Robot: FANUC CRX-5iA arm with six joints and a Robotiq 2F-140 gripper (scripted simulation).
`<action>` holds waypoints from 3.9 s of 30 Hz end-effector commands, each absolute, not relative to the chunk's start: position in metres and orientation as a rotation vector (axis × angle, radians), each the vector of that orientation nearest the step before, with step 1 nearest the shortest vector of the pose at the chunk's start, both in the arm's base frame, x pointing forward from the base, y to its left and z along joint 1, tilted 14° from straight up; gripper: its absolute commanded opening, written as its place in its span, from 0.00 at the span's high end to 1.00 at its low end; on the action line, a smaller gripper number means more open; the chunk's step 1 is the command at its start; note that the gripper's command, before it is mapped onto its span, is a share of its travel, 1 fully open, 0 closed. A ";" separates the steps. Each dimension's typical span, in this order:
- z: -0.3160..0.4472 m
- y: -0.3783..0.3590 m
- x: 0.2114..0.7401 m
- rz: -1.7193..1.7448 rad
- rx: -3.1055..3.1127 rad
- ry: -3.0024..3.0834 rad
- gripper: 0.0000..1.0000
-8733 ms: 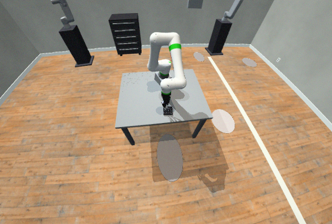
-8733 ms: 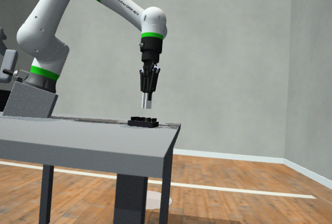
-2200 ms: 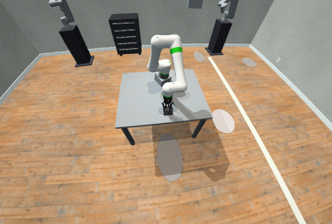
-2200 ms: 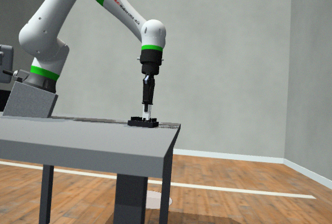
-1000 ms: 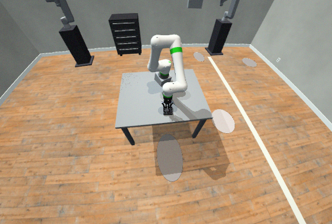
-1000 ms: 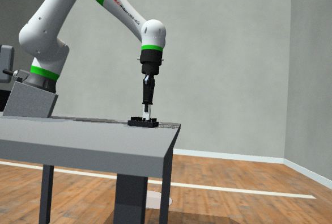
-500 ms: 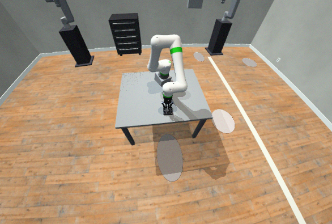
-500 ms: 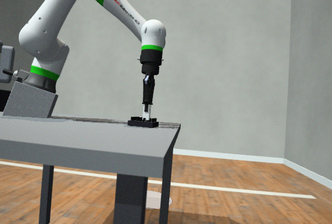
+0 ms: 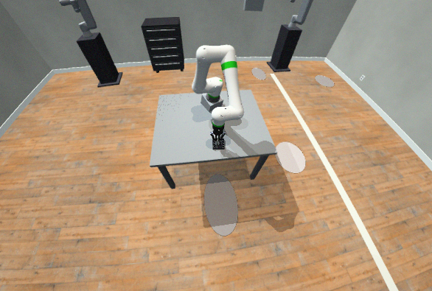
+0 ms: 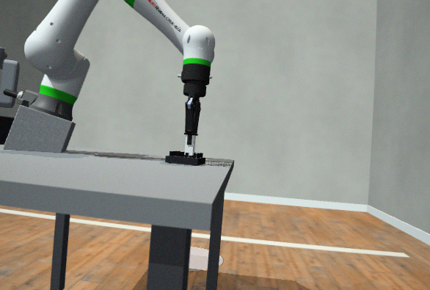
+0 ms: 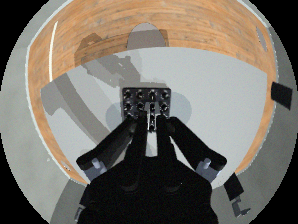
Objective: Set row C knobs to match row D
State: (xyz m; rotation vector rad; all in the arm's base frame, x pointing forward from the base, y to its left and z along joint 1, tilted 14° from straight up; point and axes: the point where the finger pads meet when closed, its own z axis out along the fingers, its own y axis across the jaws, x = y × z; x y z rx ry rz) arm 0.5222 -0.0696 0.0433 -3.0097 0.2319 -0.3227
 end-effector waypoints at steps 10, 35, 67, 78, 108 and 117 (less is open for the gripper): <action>0.044 -0.070 0.522 -0.322 -3.007 0.251 0.95; 0.044 -0.070 0.522 -0.297 -2.930 0.617 0.95; 0.044 -0.070 0.522 -0.209 -2.506 1.543 0.95; 0.044 -0.070 0.522 -0.174 -2.301 1.813 0.95; 0.044 -0.070 0.522 -0.104 -1.845 2.254 0.95; 0.044 -0.070 0.522 -0.098 -1.804 2.285 0.95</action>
